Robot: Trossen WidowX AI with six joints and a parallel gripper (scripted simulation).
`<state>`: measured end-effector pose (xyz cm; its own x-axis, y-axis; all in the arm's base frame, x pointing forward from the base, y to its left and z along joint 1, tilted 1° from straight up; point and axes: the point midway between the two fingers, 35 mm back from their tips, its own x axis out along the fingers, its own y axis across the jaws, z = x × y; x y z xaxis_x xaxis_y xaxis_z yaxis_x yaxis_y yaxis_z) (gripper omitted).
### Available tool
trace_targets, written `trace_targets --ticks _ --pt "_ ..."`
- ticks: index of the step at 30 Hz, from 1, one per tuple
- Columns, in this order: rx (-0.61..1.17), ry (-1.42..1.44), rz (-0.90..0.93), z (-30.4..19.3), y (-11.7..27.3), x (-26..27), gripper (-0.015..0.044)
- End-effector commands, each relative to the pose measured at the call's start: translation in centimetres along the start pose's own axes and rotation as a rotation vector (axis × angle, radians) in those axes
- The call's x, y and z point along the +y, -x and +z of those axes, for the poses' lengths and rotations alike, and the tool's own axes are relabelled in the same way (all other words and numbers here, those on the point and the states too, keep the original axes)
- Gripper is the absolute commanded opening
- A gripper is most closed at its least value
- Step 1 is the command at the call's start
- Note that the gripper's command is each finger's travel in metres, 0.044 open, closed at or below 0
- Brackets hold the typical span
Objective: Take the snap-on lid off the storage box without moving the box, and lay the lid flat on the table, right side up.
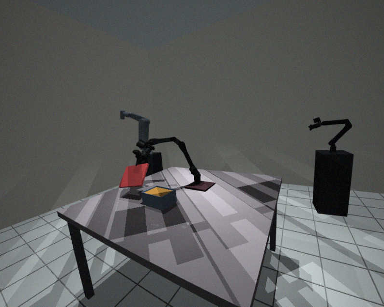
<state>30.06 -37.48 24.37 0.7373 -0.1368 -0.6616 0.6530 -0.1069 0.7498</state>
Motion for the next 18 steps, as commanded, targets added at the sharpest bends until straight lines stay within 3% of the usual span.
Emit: trace_targets --ticks 1,18 --pt "0.003 0.014 0.019 0.2 0.4 0.6 0.0" --pt "0.003 0.014 0.019 0.2 -0.4 -0.5 0.0"
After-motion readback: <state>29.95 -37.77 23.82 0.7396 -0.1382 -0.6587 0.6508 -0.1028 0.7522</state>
